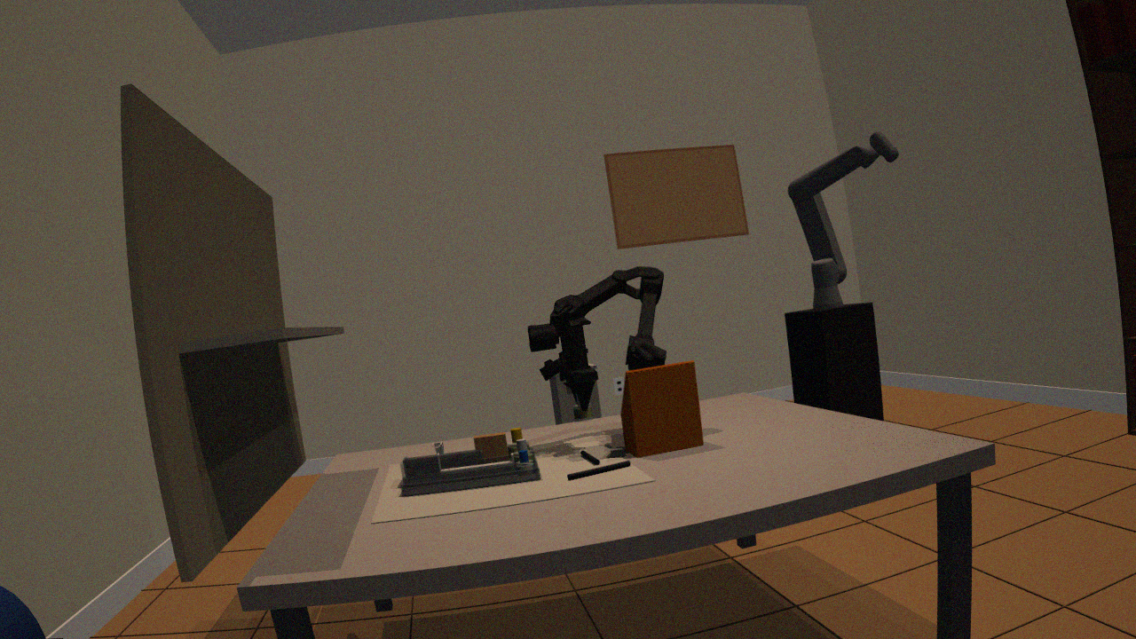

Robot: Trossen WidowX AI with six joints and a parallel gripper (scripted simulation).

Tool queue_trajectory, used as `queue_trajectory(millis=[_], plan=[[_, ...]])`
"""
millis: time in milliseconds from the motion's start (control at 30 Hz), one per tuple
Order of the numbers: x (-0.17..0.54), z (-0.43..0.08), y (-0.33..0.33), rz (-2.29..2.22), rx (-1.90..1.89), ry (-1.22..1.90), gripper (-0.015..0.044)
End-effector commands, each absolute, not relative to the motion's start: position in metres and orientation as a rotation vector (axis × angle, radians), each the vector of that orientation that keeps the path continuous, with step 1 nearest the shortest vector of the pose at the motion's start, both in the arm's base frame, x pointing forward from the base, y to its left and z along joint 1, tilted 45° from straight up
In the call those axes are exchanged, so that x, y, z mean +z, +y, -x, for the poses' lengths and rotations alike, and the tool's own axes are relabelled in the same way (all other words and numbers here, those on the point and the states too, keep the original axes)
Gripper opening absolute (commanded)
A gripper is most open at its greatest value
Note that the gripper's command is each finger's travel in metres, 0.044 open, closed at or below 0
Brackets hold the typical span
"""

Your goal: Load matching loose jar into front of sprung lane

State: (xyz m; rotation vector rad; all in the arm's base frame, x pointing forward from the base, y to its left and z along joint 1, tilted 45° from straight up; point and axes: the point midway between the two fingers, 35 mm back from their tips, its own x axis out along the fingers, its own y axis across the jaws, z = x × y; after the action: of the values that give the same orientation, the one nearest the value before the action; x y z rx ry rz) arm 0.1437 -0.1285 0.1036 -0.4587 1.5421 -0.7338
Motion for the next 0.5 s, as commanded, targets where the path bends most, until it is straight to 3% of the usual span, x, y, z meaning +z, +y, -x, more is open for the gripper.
queue_trajectory(millis=[0,467], plan=[[0.118,-0.144,-0.118,0.465,-0.747,1.537,0.0000],[0.123,-0.162,-0.104,0.475,-0.754,1.531,0.0000]])
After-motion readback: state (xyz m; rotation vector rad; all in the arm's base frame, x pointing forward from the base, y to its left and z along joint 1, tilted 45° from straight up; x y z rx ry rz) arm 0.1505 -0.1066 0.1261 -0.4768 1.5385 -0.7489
